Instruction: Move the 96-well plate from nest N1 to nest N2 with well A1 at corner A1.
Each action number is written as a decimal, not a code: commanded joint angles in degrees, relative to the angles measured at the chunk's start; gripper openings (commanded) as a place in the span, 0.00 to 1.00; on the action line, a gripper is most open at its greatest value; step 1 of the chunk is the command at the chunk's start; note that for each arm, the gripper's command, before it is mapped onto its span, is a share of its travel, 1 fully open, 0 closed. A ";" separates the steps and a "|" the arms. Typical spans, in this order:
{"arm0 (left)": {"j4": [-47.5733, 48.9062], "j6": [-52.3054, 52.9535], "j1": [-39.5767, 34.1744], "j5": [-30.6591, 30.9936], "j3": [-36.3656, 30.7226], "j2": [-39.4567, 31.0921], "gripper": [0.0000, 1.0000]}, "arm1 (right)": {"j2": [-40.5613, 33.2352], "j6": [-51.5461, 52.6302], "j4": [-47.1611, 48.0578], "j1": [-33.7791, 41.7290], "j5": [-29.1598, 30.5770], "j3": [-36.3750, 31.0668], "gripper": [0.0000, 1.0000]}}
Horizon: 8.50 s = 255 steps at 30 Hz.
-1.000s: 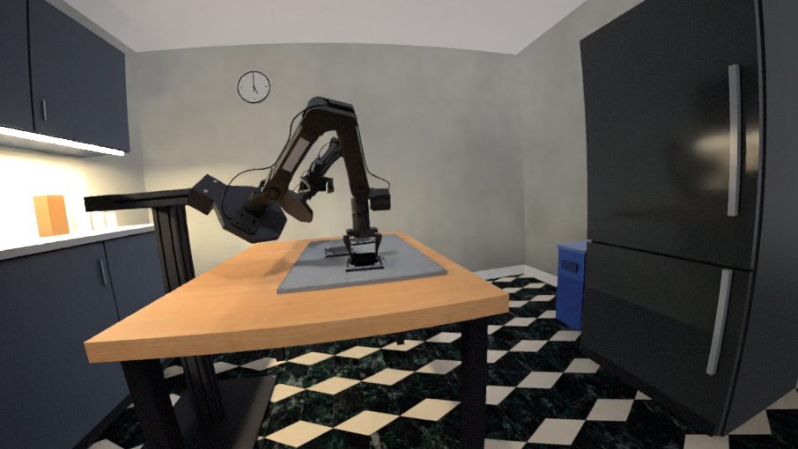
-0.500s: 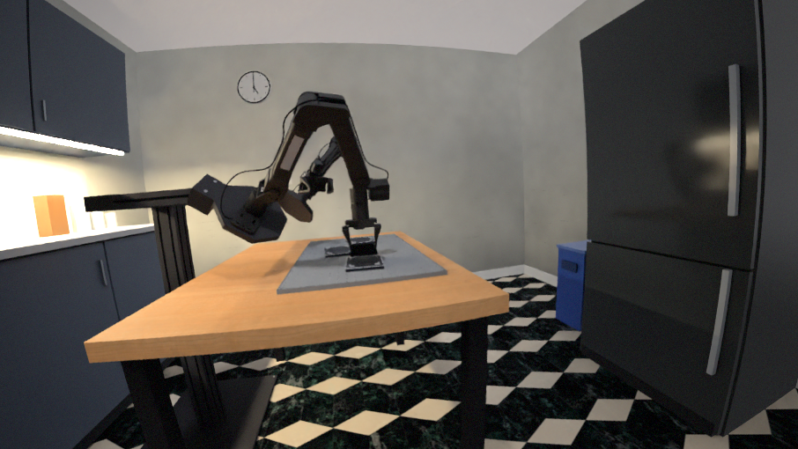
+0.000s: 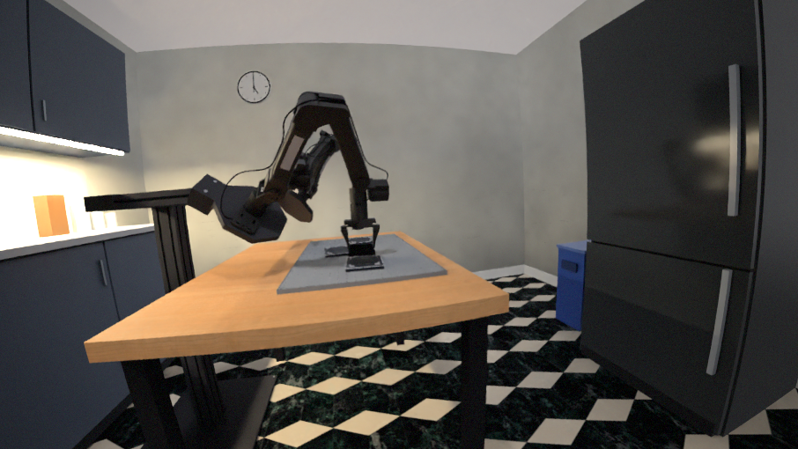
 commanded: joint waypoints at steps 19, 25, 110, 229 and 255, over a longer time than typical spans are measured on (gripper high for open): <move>-58.10 -42.59 -22.86 -11.03 1.19 -21.47 1.00 | 0.63 3.73 0.36 2.25 1.86 0.56 0.78; -72.20 -57.31 -31.73 -15.11 1.85 -28.75 1.00 | 8.11 17.98 2.42 11.62 6.63 -0.92 0.78; -114.57 -84.47 -45.75 -16.74 10.69 -31.28 1.00 | 48.77 33.70 -0.78 32.69 9.44 21.74 0.78; -114.58 -84.47 -45.75 -16.74 10.69 -31.28 1.00 | 49.42 33.59 -0.33 32.24 9.92 20.56 0.78; -114.58 -84.47 -45.75 -16.74 10.69 -31.28 1.00 | 51.42 29.89 4.34 29.87 9.70 19.33 0.78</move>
